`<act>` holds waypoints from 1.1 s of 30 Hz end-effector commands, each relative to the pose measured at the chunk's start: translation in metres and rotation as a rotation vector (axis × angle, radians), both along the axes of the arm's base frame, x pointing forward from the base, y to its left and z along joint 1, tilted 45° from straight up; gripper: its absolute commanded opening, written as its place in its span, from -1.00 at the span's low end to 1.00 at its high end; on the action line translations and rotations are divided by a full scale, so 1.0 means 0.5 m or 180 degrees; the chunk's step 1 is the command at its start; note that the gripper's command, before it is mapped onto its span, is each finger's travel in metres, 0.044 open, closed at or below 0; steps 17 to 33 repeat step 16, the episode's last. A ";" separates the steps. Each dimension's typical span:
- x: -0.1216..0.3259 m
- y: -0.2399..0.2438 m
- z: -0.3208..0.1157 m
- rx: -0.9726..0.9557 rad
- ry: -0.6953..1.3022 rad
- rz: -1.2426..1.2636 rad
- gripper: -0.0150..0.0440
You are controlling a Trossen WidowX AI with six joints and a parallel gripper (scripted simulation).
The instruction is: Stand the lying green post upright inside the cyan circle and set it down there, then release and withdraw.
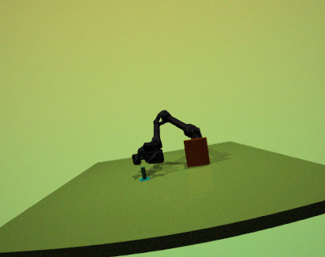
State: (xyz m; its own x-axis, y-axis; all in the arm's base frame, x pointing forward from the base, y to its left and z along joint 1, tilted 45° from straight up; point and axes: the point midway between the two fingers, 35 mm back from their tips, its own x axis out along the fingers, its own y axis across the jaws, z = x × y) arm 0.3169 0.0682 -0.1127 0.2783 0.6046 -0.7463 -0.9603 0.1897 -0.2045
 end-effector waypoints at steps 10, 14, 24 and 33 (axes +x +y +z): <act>-0.007 0.087 0.079 -0.0017 0.0041 -0.0006 0.86; 0.004 0.100 0.050 -0.0311 0.0422 -0.0134 0.86; 0.007 0.107 0.037 -0.0481 0.0603 -0.0200 0.86; 0.007 0.107 0.037 -0.0481 0.0603 -0.0200 0.86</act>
